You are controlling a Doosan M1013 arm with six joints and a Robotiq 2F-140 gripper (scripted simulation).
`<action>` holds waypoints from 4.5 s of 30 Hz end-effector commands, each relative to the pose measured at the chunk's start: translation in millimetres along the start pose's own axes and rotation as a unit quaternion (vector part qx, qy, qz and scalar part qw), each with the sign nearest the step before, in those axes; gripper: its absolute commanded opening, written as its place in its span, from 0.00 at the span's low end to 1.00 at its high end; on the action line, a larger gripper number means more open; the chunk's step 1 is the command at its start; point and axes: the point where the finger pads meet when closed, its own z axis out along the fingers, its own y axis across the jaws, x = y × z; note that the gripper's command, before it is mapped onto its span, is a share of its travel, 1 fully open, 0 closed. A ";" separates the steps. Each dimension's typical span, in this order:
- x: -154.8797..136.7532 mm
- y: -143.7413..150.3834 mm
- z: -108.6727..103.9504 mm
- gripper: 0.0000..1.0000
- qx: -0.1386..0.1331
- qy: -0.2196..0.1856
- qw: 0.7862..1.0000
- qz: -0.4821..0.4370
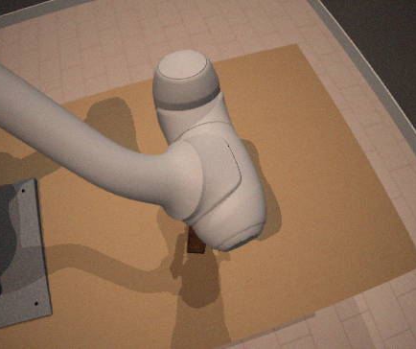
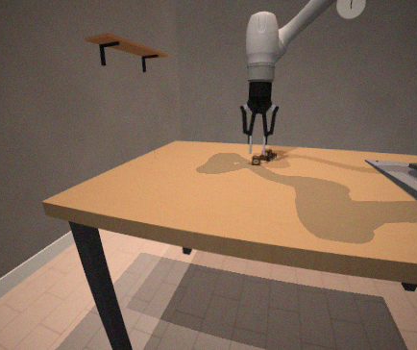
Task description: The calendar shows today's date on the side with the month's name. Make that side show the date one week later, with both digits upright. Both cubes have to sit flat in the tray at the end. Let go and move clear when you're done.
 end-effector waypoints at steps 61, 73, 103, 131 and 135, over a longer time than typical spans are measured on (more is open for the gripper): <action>0.1 0.2 -54.3 1.00 0.000 0.000 0.932 -0.363; 0.2 0.3 -51.5 1.00 0.000 0.000 0.834 -0.551; 0.3 0.3 -48.9 0.35 0.000 0.000 0.712 -0.702; 0.3 0.3 -47.8 0.35 0.000 0.000 0.712 -0.702; 0.3 0.3 -47.0 0.35 0.000 0.000 0.712 -0.702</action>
